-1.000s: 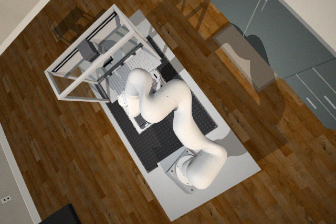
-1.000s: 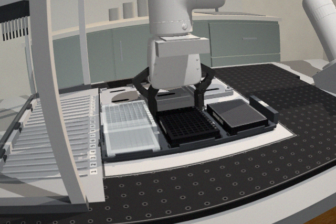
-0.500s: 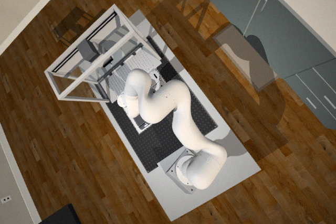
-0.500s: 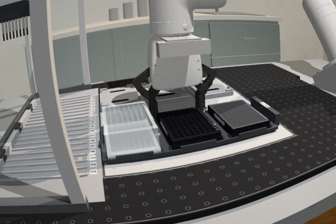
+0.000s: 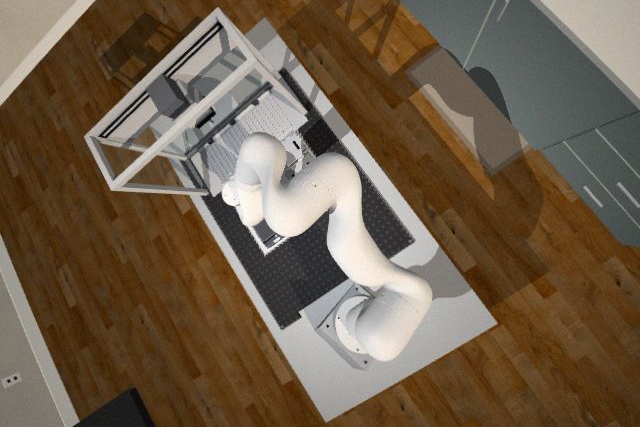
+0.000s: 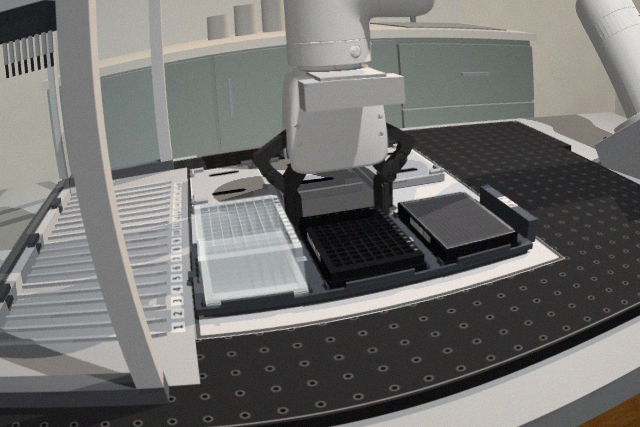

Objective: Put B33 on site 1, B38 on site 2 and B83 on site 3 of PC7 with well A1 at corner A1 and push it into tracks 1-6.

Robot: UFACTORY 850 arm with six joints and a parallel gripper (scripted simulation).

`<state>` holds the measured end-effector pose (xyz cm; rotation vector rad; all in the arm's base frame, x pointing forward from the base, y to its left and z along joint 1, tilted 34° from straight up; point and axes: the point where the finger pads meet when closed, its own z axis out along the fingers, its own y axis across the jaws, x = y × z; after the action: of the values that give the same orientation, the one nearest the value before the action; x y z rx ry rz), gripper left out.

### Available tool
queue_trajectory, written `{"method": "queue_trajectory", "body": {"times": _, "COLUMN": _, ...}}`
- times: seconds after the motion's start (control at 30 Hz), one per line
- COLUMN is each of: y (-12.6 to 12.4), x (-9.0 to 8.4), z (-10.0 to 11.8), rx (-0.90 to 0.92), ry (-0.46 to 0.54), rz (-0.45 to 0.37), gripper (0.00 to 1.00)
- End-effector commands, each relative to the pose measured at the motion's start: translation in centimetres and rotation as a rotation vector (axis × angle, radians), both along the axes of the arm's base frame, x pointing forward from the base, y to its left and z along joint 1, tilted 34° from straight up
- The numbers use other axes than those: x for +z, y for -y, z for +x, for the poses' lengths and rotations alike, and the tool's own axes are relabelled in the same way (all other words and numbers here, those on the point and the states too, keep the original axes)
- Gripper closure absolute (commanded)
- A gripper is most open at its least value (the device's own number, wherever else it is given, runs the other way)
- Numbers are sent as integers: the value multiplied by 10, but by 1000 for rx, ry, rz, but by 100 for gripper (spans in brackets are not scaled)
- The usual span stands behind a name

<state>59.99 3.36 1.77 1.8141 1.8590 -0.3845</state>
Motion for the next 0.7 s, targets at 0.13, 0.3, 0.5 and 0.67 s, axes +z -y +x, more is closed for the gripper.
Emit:
{"method": "queue_trajectory", "body": {"times": 0.13, "y": -4, "x": -1, "z": 1, "rx": 1, "ry": 2, "rz": 1, "gripper": 0}}
{"method": "queue_trajectory", "body": {"times": 0.3, "y": -5, "x": -2, "z": 1, "rx": 1, "ry": 2, "rz": 1, "gripper": 0}}
{"method": "queue_trajectory", "body": {"times": 0.5, "y": -8, "x": -4, "z": 1, "rx": 1, "ry": 2, "rz": 1, "gripper": 0}}
{"method": "queue_trajectory", "body": {"times": 0.67, "y": -10, "x": -5, "z": 1, "rx": 1, "ry": 2, "rz": 1, "gripper": 0}}
